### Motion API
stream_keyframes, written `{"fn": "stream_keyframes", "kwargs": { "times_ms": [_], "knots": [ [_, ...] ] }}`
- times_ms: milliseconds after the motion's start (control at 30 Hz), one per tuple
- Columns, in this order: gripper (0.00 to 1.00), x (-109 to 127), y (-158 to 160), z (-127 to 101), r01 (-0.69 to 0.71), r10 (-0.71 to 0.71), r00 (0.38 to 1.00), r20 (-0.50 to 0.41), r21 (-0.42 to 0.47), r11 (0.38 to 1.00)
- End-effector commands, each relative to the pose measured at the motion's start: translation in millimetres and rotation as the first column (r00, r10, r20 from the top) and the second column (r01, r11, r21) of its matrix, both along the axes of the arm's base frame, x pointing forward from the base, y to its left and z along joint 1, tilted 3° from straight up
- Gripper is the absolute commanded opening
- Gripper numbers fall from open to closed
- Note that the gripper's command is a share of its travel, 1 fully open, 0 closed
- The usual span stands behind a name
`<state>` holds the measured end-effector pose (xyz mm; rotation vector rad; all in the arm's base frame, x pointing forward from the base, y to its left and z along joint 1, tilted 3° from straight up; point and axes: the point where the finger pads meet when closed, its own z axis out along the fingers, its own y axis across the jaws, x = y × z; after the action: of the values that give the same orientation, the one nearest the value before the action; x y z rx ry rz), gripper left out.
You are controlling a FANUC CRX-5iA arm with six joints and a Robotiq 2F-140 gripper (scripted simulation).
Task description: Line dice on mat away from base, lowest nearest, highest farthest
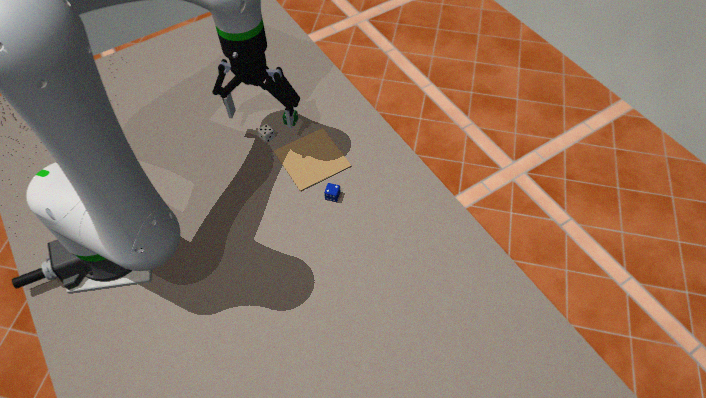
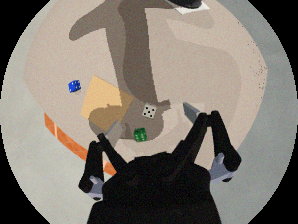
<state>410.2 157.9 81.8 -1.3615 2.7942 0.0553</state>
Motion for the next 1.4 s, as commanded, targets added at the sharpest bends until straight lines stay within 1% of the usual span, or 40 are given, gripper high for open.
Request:
{"fn": "stream_keyframes", "kwargs": {
  "times_ms": [0, 567, 733, 800, 1133, 1233, 1367],
  "knots": [
    [1.00, 0, 0, 0, 0.000, 0.000, 1.000, 0.000, 0.000, 1.000],
    [1.00, 1, 0, 0, 0.000, 0.000, 1.000, 0.000, 0.000, 1.000],
    [1.00, 11, 4, 1, 0.000, 0.000, 1.000, 0.000, 0.000, 1.000],
    [1.00, 11, 4, 1, 0.000, 0.000, 1.000, 0.000, 0.000, 1.000],
    [1.00, 63, 20, 2, 0.000, 0.000, 1.000, 0.000, 0.000, 1.000],
    [1.00, 71, 23, 2, 0.000, 0.000, 1.000, 0.000, 0.000, 1.000],
    [1.00, 74, 23, 2, 0.000, 0.000, 1.000, 0.000, 0.000, 1.000]
  ]
}}
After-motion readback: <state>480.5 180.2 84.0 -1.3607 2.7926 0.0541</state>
